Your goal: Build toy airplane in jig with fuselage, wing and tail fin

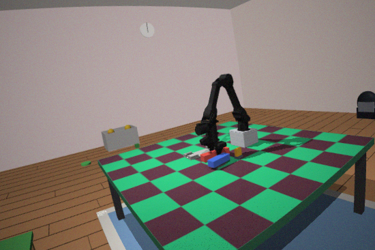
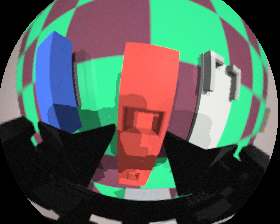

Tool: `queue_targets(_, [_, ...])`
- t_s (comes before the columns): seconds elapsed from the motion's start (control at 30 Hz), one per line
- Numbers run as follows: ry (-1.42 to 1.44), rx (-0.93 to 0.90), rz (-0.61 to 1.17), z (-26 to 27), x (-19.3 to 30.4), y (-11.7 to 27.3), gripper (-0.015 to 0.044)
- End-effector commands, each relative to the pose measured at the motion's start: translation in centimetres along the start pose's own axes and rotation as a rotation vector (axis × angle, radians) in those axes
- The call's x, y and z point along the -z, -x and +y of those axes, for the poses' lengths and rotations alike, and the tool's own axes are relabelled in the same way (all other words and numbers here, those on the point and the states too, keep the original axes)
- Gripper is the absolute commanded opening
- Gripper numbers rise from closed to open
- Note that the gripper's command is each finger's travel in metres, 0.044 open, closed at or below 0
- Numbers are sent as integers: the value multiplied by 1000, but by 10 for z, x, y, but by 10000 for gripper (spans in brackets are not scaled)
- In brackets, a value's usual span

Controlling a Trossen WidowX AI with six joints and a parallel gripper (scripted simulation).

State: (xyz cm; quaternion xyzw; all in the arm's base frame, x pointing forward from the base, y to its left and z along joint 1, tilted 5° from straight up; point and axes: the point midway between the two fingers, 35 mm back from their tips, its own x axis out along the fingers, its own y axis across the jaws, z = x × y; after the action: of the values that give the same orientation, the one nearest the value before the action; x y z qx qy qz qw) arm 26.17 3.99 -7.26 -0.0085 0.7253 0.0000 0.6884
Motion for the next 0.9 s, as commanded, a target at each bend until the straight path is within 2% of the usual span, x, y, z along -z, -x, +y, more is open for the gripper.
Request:
queue_targets(0.0, [-3,1,2,0,1,-1,230])
queue_targets(0.07, [-3,1,2,0,1,-1,177])
queue_targets(0.3, [-3,1,2,0,1,-1,131])
queue_targets(0.47, [-3,1,1,0,-1,6,0])
queue_targets(0.87, [-3,1,0,1,-7,41,0])
